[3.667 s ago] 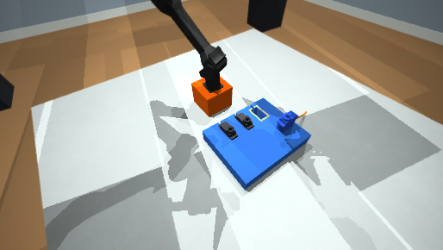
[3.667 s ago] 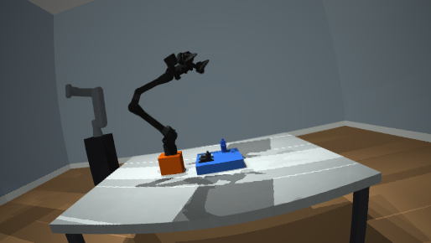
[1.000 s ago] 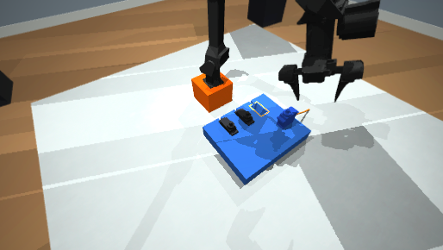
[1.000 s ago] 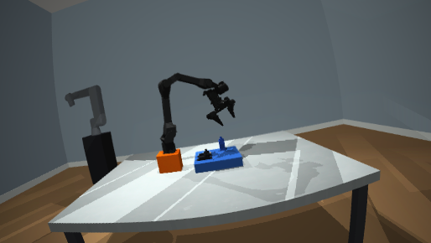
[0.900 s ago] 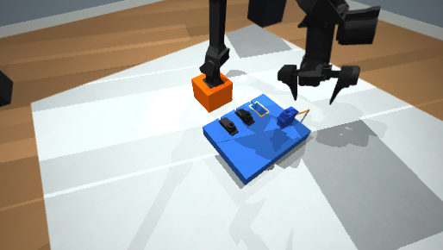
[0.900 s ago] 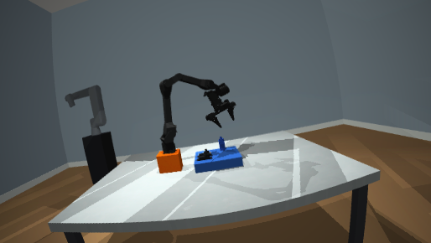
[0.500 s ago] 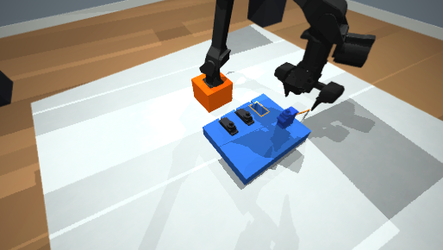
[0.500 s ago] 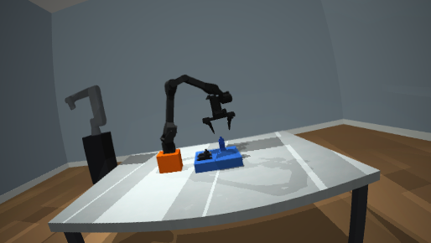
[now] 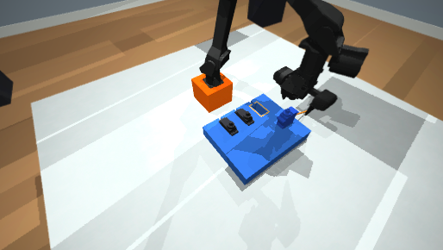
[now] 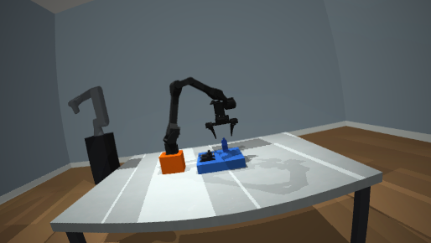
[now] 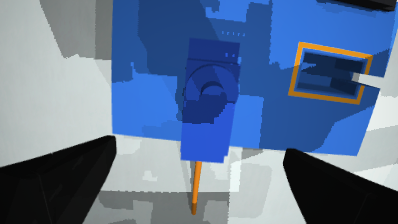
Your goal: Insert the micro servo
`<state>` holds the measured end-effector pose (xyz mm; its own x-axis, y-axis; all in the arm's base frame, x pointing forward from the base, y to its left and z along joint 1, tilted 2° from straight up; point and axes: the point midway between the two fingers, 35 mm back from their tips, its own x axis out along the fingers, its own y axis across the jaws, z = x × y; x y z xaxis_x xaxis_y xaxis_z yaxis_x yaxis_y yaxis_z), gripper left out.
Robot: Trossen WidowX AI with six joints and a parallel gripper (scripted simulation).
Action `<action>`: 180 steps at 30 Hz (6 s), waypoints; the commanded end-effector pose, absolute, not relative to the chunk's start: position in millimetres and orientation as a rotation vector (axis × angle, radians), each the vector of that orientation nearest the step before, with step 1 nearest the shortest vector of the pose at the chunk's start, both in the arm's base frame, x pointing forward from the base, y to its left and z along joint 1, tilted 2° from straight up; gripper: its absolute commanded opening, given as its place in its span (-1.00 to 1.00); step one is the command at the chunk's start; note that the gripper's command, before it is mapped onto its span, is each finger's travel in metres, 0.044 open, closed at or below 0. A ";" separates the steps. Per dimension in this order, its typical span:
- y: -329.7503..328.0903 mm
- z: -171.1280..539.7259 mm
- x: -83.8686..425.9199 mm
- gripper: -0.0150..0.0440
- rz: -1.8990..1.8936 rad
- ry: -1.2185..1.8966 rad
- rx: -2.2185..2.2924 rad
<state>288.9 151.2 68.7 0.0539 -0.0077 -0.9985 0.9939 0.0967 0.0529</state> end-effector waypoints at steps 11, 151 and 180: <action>150.5 47.0 287.6 1.00 -1.119 1.212 1.152; 101.3 64.0 179.8 -0.49 0.045 1.539 -0.070; 100.7 43.4 170.9 -0.49 0.045 1.540 -0.070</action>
<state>170.6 100.4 43.9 0.0305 -0.0156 -0.9994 -0.0761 0.9969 -0.0178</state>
